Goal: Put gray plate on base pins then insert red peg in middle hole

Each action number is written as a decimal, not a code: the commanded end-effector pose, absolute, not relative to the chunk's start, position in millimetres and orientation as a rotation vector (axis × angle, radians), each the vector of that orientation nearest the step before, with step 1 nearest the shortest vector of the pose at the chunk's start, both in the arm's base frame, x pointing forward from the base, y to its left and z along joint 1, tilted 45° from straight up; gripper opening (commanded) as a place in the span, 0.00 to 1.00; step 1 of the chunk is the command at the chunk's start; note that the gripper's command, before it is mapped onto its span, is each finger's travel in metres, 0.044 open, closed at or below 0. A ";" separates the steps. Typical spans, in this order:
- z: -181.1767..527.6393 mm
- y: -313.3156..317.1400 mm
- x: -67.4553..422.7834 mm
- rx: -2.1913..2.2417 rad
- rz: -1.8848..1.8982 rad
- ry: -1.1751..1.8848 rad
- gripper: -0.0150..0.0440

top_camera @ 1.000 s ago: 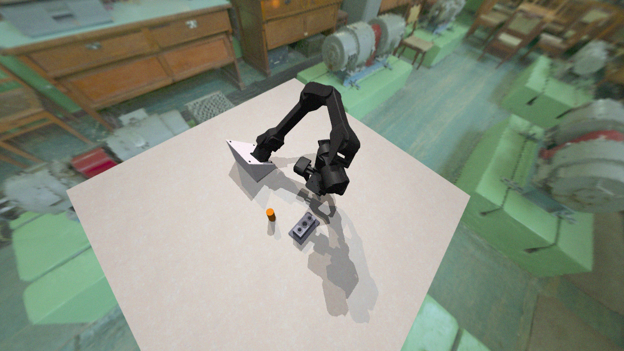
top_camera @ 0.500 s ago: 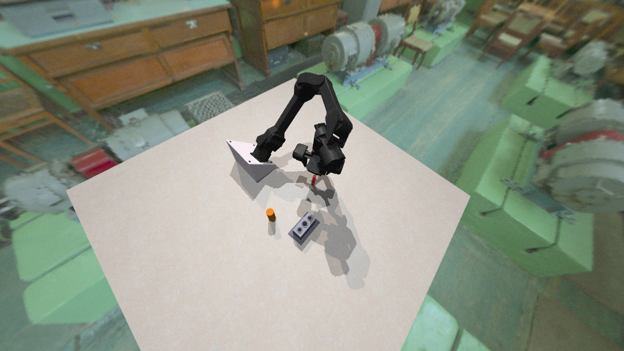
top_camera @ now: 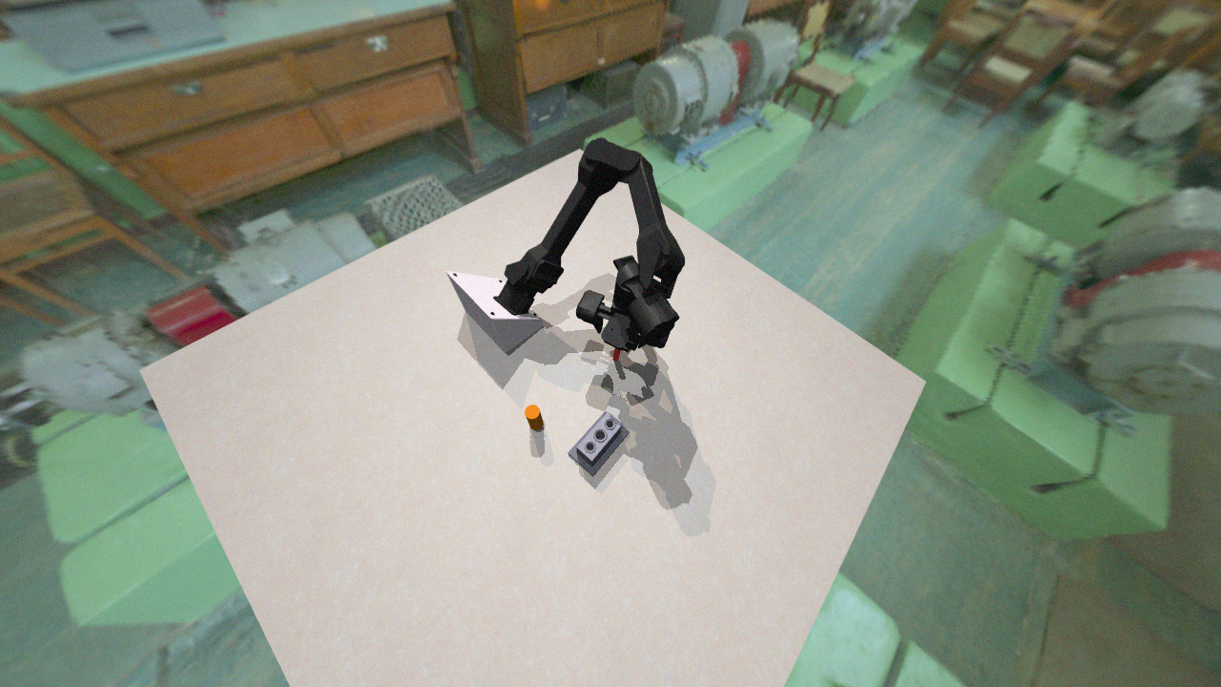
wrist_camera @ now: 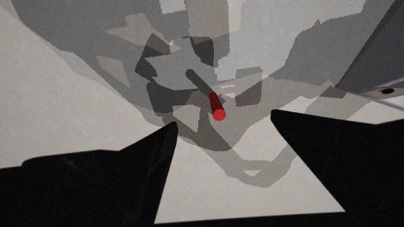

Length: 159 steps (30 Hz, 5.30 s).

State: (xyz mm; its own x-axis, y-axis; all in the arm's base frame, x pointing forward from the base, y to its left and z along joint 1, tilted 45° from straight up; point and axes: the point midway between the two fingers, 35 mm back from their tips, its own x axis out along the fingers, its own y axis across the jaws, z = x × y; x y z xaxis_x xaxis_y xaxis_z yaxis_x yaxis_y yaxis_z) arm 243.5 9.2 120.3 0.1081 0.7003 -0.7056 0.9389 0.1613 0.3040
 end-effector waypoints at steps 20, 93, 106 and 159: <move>95.4 35.7 249.2 1.598 -0.376 1.636 1.00; 128.0 -14.4 261.4 1.592 -0.383 1.627 0.25; 113.6 -40.3 285.6 1.590 -0.385 1.625 0.25; 16.2 -142.4 342.4 1.590 -0.378 1.627 0.25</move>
